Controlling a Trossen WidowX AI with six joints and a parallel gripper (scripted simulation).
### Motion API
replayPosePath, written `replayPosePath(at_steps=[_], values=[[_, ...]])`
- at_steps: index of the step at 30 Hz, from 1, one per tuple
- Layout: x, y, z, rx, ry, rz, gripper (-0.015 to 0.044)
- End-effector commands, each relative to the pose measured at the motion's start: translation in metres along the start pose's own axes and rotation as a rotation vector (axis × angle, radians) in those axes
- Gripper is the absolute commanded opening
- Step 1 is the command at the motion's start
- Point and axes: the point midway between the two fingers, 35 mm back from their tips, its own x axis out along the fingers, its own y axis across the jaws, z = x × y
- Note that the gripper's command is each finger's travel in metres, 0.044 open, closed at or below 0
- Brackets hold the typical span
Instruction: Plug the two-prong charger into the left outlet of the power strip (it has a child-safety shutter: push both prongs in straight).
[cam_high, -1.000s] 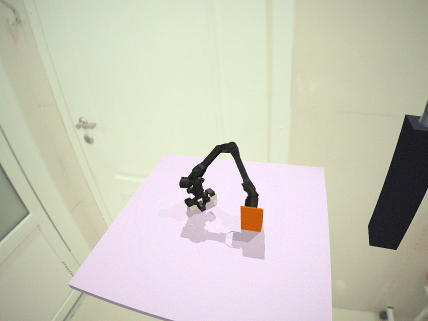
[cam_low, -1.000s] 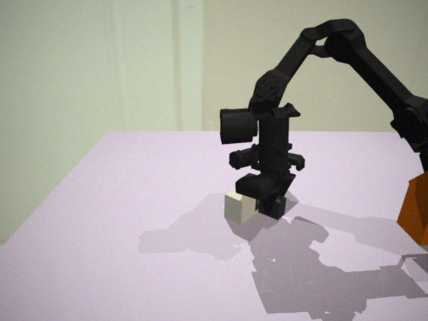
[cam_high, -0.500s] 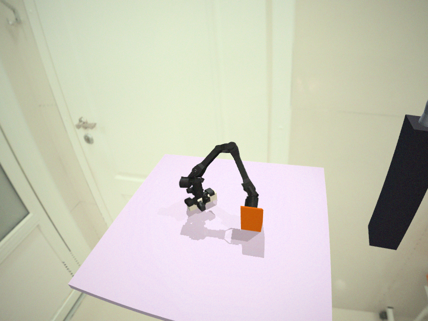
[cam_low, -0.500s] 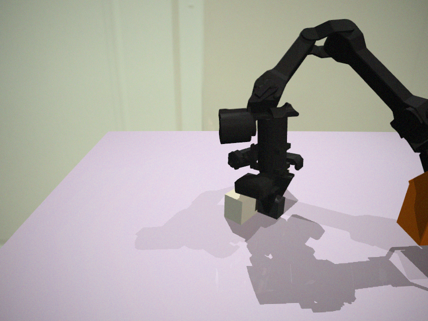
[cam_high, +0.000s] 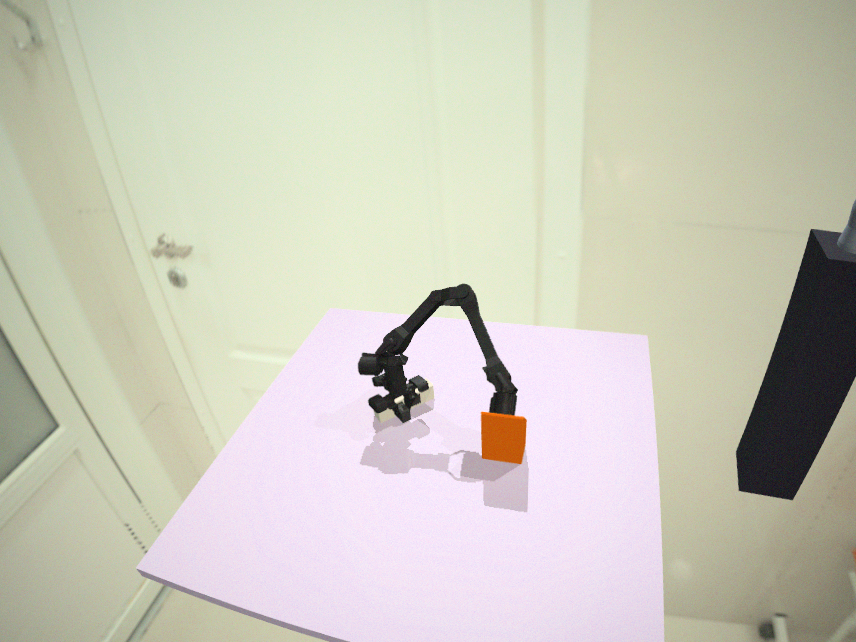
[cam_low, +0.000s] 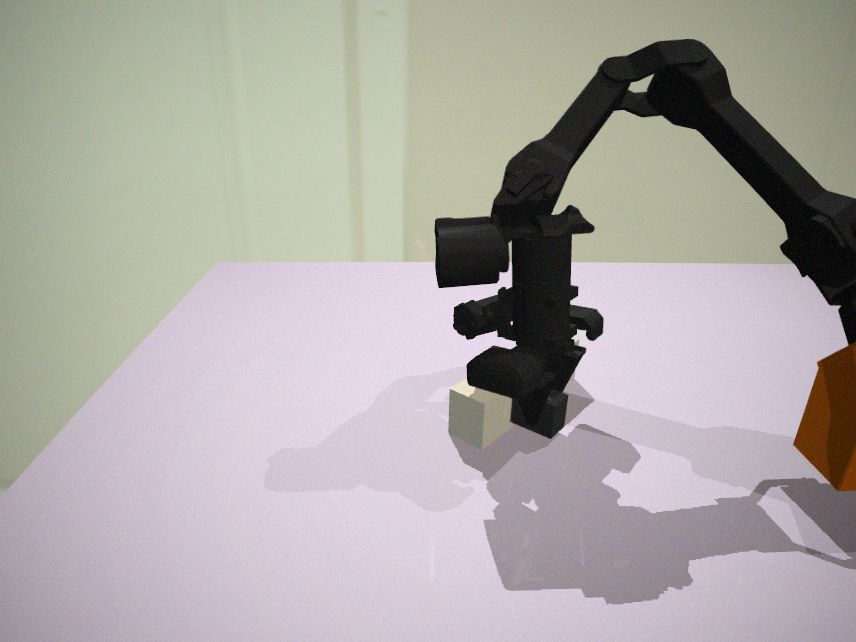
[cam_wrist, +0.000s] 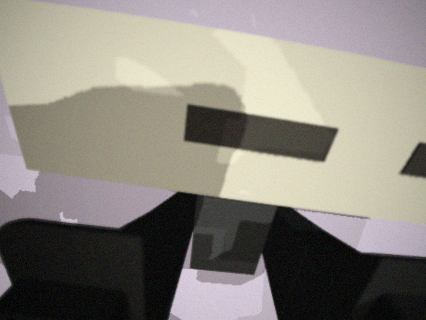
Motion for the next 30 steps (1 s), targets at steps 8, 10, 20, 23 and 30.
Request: replayPosePath(at_steps=[8,10,20,23,30], values=[[0.0021,-0.0008,0.0136,0.038,-0.025,0.002,0.0000],[0.0021,-0.0008,0.0134,0.038,-0.025,0.002,0.0000],[0.0021,-0.0008,0.0120,0.038,-0.025,0.002,0.0000],[0.0020,-0.0008,0.0116,0.038,-0.025,0.002,0.0000],[0.0016,-0.0007,0.0108,0.038,-0.025,0.002,0.0000]])
